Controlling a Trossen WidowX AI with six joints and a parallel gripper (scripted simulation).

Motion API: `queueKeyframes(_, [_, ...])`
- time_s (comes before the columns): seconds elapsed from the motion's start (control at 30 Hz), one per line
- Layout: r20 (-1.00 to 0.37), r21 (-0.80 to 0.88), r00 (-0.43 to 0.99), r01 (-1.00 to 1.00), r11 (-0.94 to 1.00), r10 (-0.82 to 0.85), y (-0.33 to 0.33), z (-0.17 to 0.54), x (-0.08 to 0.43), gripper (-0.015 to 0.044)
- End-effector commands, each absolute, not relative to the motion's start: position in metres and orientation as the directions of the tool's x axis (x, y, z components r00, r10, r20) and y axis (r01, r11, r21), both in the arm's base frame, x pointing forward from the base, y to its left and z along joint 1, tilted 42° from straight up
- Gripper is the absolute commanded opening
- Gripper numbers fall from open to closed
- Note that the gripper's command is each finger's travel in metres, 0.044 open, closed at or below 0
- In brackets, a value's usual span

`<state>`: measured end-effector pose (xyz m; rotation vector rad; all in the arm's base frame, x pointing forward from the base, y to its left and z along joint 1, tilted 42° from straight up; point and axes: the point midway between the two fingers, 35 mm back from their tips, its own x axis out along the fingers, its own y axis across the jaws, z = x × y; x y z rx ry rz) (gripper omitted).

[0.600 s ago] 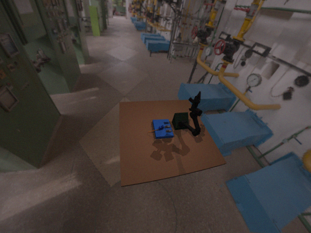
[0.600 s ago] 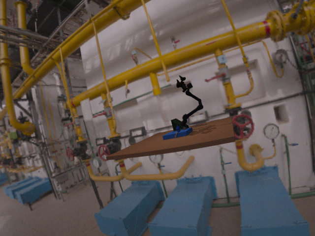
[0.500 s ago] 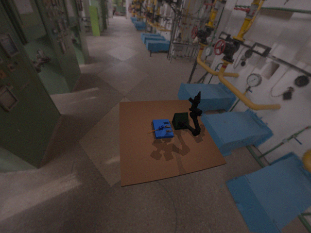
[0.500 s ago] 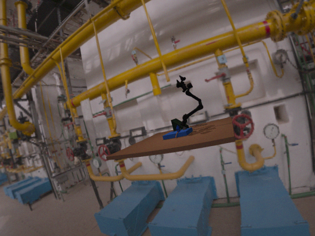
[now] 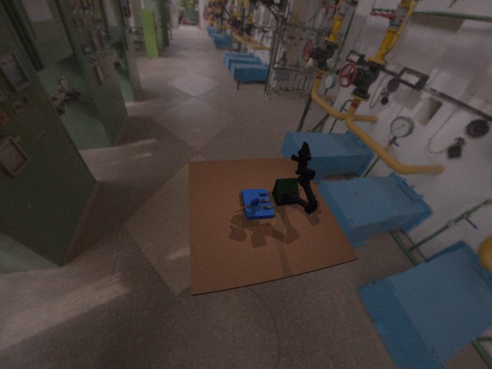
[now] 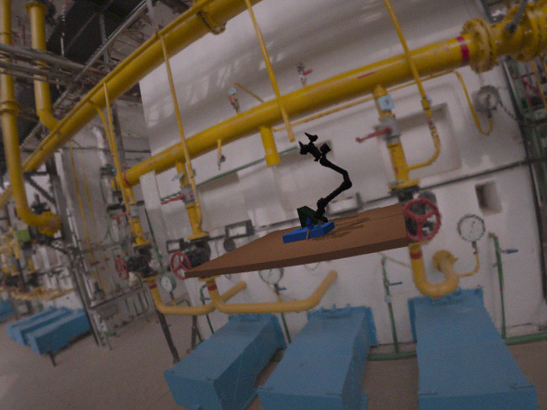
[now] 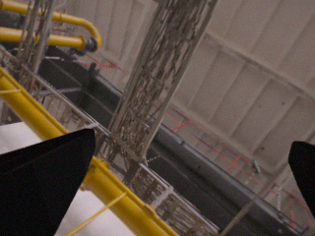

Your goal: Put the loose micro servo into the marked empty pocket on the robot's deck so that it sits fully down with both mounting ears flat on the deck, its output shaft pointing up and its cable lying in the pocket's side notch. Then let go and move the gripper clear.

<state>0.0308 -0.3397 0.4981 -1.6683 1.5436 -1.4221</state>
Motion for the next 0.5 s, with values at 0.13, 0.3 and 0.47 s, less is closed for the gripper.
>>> queueKeyframes(0.13, [0.284, -0.926, -0.062, -0.277, -0.257, -0.957, -0.356, 0.475, 0.058, 0.0440])
queueKeyframes(0.3, [0.224, -0.961, -0.001, -0.163, -0.221, -0.975, -0.365, 0.460, 0.076, 0.0440])
queueKeyframes(0.47, [0.157, -0.986, 0.059, -0.051, -0.160, -0.986, -0.372, 0.441, 0.095, 0.0440])
